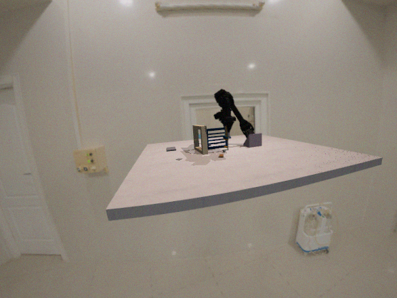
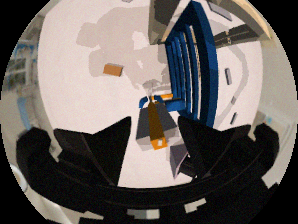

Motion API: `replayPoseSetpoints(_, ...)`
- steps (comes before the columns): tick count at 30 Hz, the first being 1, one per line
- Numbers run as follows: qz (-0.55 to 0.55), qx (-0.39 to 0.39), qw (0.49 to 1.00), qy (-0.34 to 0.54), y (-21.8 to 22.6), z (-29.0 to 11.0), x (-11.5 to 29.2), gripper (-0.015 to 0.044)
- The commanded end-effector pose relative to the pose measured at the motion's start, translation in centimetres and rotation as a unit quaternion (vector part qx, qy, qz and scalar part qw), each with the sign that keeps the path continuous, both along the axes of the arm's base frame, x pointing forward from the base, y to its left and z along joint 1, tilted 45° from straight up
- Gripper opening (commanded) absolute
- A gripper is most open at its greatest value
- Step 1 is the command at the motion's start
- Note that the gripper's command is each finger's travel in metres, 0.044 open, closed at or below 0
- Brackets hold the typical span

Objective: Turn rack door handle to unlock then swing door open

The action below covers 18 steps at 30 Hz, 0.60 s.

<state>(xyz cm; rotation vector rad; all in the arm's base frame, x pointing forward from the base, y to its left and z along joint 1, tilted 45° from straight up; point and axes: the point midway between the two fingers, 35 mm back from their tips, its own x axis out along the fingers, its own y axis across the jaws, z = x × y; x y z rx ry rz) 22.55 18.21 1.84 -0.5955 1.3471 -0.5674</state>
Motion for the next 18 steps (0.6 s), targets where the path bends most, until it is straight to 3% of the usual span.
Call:
replayPoseSetpoints(1,0.000,0.004,1.000,-0.002,0.5,0.4,0.0,0.0287)
replayPoseSetpoints(18,0.006,0.008,1.000,-0.002,2.2,2.1,-0.3,0.0287)
